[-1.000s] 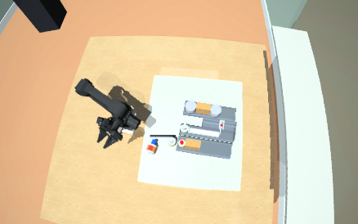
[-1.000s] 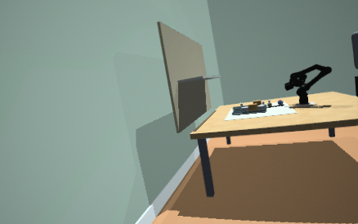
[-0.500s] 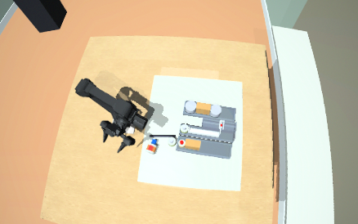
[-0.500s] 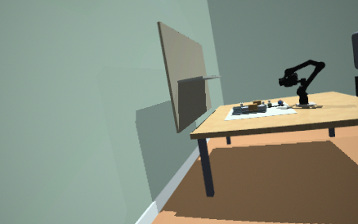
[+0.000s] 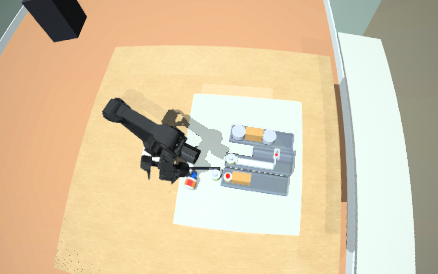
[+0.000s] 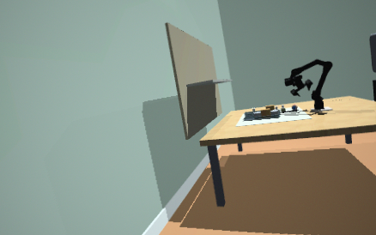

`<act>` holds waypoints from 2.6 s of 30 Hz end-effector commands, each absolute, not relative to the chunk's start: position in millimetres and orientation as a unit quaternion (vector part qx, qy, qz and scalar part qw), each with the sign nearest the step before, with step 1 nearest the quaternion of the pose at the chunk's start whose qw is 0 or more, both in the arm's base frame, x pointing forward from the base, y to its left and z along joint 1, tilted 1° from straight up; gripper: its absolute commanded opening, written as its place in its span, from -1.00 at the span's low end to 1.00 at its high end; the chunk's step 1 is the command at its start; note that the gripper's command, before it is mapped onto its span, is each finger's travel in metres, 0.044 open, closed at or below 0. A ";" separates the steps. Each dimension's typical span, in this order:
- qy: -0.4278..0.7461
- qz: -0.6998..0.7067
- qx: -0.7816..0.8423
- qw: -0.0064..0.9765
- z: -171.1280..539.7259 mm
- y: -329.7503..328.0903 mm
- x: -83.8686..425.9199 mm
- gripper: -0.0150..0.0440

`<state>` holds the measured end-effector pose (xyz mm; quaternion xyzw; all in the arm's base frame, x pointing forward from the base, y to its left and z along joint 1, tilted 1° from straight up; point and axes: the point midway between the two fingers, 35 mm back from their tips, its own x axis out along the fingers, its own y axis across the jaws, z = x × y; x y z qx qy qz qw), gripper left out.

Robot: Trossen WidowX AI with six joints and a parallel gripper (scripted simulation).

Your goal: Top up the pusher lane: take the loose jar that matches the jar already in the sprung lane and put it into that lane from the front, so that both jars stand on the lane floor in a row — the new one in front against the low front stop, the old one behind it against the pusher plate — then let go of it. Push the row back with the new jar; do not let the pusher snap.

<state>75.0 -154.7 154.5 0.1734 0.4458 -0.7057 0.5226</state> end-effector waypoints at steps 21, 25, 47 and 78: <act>0.702 -0.041 0.033 0.710 134.0 -117.9 269.0 1.00; 0.702 -0.041 0.033 0.710 134.0 -117.9 269.0 1.00; 0.702 -0.041 0.033 0.710 90.5 -119.3 271.5 1.00; 0.702 -0.041 0.033 0.710 53.7 -119.7 271.8 0.64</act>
